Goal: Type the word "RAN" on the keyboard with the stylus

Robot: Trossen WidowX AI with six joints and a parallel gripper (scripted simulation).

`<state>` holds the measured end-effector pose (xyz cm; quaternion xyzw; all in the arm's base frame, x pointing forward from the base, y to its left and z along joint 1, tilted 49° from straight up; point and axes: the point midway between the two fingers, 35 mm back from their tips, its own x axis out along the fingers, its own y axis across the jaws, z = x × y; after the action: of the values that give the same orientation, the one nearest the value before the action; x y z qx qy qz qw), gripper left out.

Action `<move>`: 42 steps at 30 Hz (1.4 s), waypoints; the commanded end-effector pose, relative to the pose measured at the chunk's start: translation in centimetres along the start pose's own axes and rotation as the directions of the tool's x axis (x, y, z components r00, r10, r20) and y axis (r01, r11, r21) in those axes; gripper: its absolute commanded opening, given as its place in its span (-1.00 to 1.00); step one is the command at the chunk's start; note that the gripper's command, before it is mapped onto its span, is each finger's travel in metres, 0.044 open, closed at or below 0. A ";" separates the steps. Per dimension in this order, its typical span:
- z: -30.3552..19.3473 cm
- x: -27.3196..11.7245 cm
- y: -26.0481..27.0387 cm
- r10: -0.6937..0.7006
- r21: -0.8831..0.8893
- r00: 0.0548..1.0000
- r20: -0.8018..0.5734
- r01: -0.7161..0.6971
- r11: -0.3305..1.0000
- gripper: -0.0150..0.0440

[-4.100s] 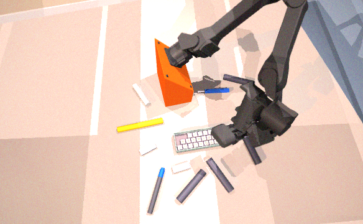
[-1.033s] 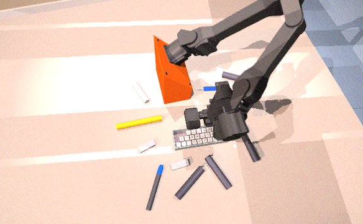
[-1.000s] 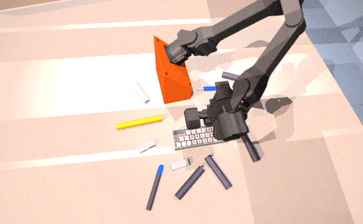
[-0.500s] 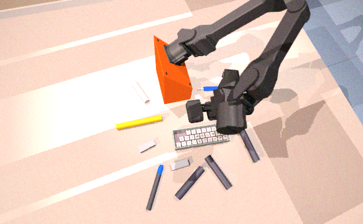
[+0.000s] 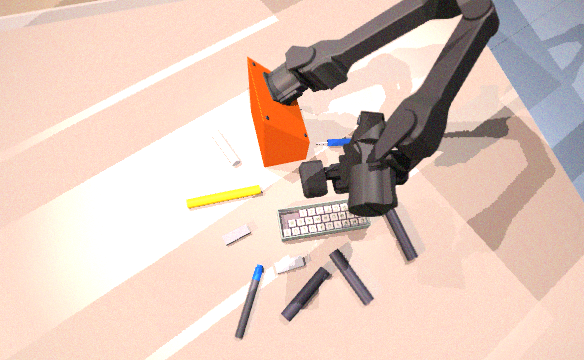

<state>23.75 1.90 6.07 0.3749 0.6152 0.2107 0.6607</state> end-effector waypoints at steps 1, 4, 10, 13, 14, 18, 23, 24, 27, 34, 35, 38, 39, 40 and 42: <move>0.0 0.0 0.0 0.000 0.000 1.000 0.000 0.000 1.000 -0.49; 0.0 0.0 0.0 0.000 0.000 1.000 0.000 0.000 1.000 -0.49; -0.8 0.5 0.7 -0.034 0.097 0.999 -0.030 0.037 0.995 -0.05; -2.4 1.4 2.1 -0.103 0.284 0.991 -0.079 0.122 0.951 0.02; -3.0 1.7 2.5 -0.127 0.343 0.988 -0.093 0.151 0.927 0.02; -5.3 2.6 3.8 -0.218 0.557 0.967 -0.131 0.254 0.791 0.02; -8.2 3.3 5.0 -0.323 0.772 0.935 -0.145 0.312 0.554 0.02; -8.8 3.4 5.2 -0.342 0.808 0.928 -0.144 0.310 0.501 0.02; -10.1 3.5 5.5 -0.384 0.859 0.913 -0.136 0.302 0.413 0.02; -12.2 3.6 5.8 -0.444 0.948 0.890 -0.108 0.226 0.224 0.02; -12.5 3.5 5.8 -0.450 0.958 0.887 -0.103 0.210 0.195 0.02; -13.2 3.5 5.9 -0.466 0.982 0.880 -0.088 0.156 0.109 0.02; -13.4 3.5 5.9 -0.471 0.987 0.878 -0.083 0.136 0.080 0.02; -13.8 3.5 5.9 -0.478 0.991 0.875 -0.074 0.118 0.063 0.02; -14.2 3.4 5.9 -0.485 0.997 0.872 -0.065 0.075 0.002 0.02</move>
<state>16.00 10.69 8.76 0.5344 0.6711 -0.2750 0.4341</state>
